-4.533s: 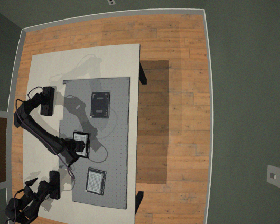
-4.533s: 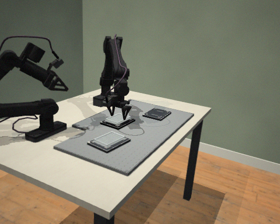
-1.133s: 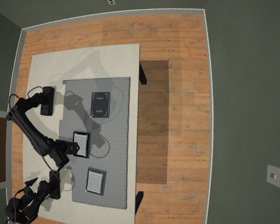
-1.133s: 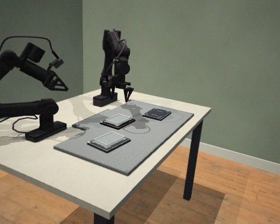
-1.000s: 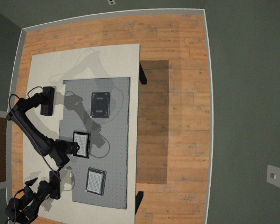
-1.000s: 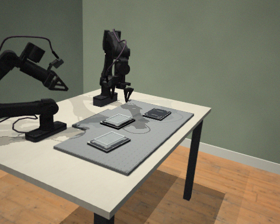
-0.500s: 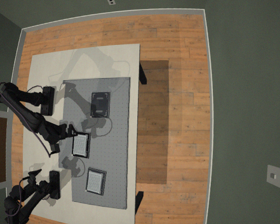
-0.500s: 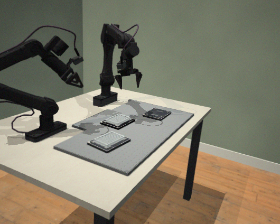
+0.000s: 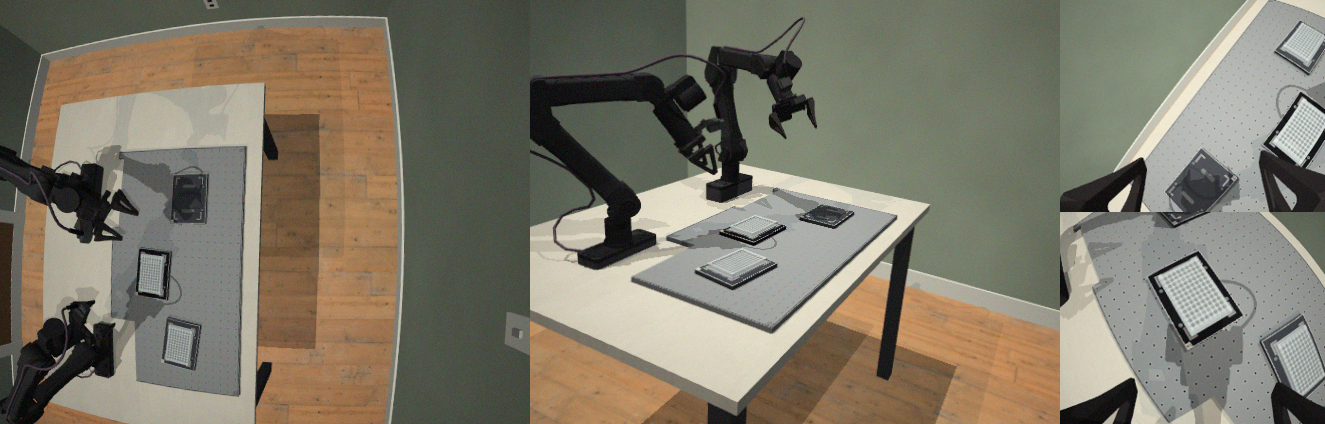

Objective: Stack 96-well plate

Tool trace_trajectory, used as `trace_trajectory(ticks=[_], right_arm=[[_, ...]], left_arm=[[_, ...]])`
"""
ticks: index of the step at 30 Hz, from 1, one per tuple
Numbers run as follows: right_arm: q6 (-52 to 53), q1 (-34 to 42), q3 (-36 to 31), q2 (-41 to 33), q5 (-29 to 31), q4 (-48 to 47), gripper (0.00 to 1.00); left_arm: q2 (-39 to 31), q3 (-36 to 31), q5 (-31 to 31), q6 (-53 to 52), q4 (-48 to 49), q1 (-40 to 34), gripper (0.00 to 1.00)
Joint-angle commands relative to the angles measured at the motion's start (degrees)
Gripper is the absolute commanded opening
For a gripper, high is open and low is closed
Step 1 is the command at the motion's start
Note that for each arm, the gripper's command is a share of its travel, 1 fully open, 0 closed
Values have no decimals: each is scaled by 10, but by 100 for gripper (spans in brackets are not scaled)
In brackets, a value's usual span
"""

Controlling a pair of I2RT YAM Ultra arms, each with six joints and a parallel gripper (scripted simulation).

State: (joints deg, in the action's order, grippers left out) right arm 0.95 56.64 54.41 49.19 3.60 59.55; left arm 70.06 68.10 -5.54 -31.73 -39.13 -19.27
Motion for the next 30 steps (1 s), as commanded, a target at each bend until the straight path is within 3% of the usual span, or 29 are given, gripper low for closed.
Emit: trace_trajectory(ticks=[1, 10, 20, 30], right_arm=[[6, -6, 25, 54, 1, -40, 100], [7, -8, 42, 184, 2, -94, 100], [7, -9, 54, 291, 2, -131, 100], [7, -9, 58, 306, 2, -125, 100]], left_arm=[[-56, -24, -24, 57, 78, 41, 100], [-119, -68, -19, 184, 231, 137, 100], [-120, -88, 34, 303, 368, 191, 100], [-97, -73, 55, 317, 394, 195, 100]])
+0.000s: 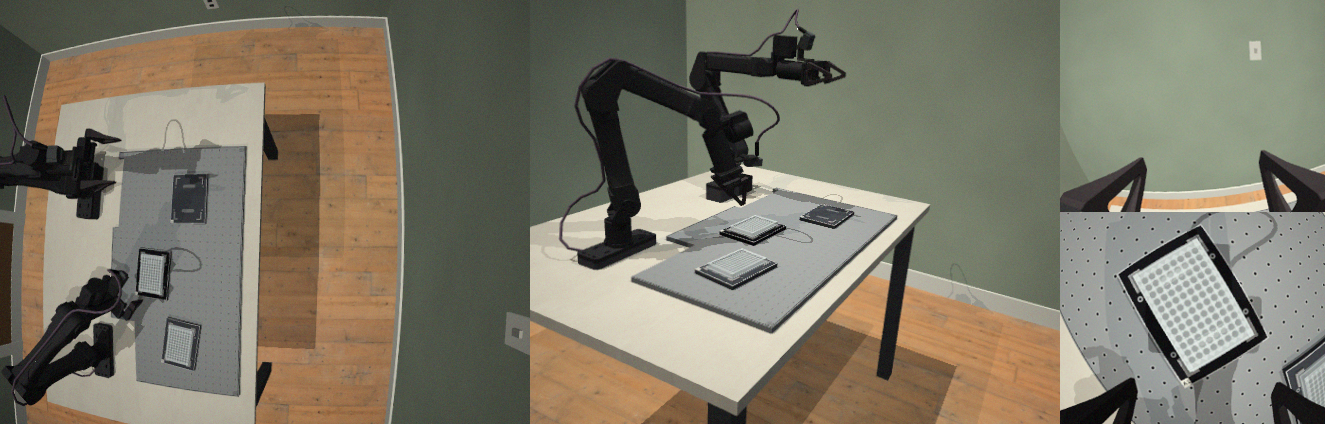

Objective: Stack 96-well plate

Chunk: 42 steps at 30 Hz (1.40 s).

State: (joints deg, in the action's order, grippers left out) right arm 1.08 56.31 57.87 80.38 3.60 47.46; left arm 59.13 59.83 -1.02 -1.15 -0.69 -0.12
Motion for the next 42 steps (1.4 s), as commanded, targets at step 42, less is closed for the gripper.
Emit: trace_trajectory(ticks=[42], right_arm=[[-330, -4, 319, 318, -34, 202, 100]], left_arm=[[-231, 108, -23, 50, -785, -365, 100]])
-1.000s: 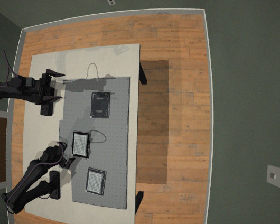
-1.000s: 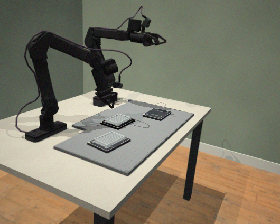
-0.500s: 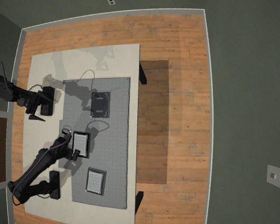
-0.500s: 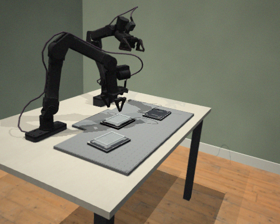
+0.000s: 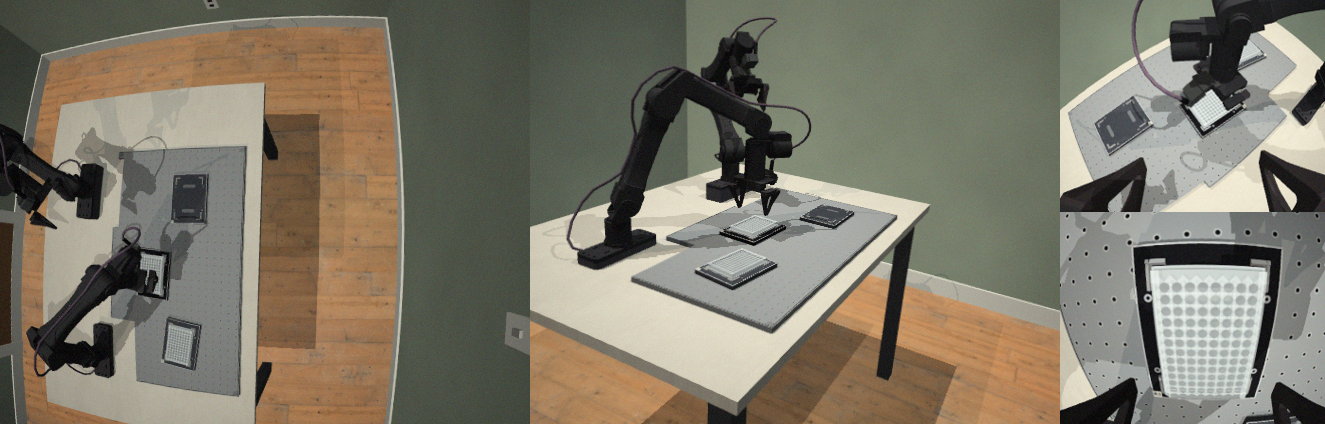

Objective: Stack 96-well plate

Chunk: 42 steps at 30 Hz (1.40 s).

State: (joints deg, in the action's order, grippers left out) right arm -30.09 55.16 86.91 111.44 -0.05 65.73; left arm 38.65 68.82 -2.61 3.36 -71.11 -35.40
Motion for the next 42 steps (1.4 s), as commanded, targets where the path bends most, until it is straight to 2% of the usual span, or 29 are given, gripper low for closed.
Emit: trace_trajectory(ticks=[1, 17, 42], right_arm=[[-14, 8, 31, 9, 2, 12, 100], [-13, 8, 34, 6, 2, 13, 100], [-12, 9, -15, 37, 2, -55, 100]], left_arm=[[-31, 20, -8, 1, -90, -16, 100], [-47, 27, 1, 19, -96, -86, 100], [-47, 27, 23, 39, -96, -115, 100]])
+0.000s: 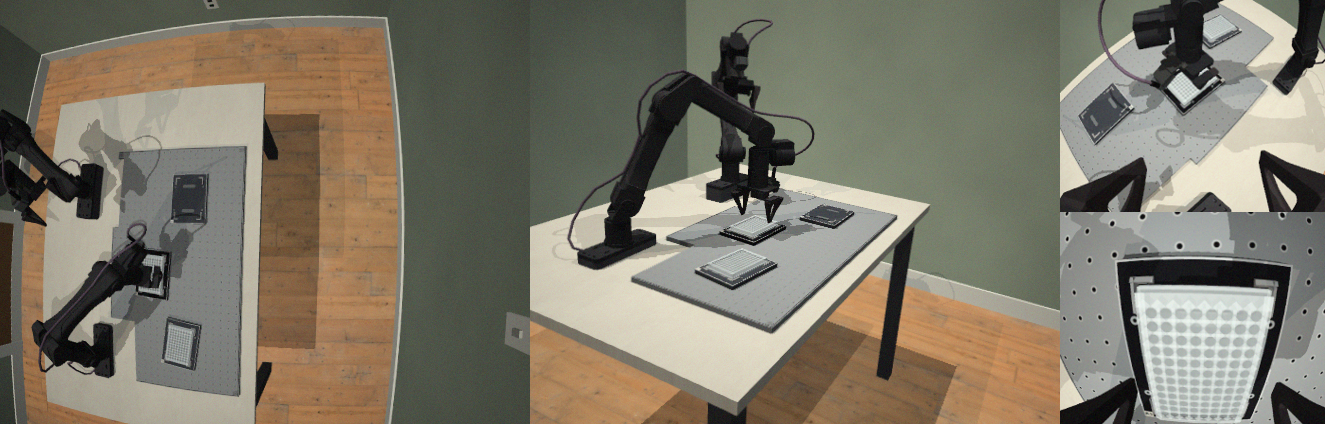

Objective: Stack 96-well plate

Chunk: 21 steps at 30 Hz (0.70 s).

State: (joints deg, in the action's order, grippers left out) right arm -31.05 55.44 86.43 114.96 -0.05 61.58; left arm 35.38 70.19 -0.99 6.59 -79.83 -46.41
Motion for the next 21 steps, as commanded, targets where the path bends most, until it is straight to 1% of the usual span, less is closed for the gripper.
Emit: trace_trajectory(ticks=[1, 14, 21], right_arm=[[-2, 6, -12, 0, 2, -17, 100], [-2, 6, -40, 15, 2, -56, 100], [-2, 6, -39, 11, 2, -57, 100]], left_arm=[[-14, 13, 8, 8, -9, -6, 100], [-14, 13, 12, 11, -9, -11, 100], [-14, 13, 13, 12, -9, -12, 100]])
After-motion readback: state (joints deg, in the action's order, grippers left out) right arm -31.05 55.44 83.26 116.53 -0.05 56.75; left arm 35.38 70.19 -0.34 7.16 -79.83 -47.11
